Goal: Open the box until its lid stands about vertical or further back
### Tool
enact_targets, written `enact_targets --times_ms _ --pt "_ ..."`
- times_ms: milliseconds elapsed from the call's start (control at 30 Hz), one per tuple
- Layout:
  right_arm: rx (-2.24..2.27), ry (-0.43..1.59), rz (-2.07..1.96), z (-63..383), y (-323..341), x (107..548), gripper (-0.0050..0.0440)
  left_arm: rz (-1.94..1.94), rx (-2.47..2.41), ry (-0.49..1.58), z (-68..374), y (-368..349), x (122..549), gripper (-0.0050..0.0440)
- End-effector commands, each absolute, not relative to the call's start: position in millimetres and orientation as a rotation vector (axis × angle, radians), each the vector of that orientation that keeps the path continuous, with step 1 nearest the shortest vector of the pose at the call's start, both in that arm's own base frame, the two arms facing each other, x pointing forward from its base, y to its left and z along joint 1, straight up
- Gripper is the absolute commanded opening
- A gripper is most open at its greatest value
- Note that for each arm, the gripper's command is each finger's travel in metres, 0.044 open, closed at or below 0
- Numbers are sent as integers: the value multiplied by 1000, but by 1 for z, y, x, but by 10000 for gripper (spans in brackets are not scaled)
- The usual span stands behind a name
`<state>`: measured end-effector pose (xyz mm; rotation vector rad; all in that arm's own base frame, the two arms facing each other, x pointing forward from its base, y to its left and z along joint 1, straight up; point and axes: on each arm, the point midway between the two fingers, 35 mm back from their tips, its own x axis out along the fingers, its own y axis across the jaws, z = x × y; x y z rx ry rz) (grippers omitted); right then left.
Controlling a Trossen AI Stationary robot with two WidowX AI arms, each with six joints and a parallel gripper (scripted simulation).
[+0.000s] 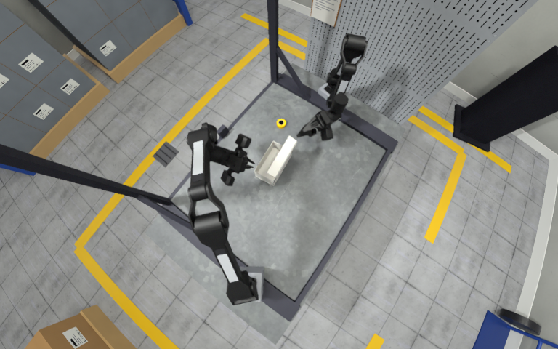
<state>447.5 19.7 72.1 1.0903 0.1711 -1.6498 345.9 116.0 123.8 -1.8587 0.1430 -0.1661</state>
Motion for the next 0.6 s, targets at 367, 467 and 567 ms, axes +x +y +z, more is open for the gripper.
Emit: enact_targets --times_ms 367,467,567 --pt "1229 494 -1750 83 -51 392 60 -194 -1843 125 181 121 369 440" --pt "1243 521 -1752 83 -56 386 60 -195 -1843 124 186 121 371 440" --pt "1287 599 -1748 82 -68 369 60 -198 -1843 122 200 120 375 440"
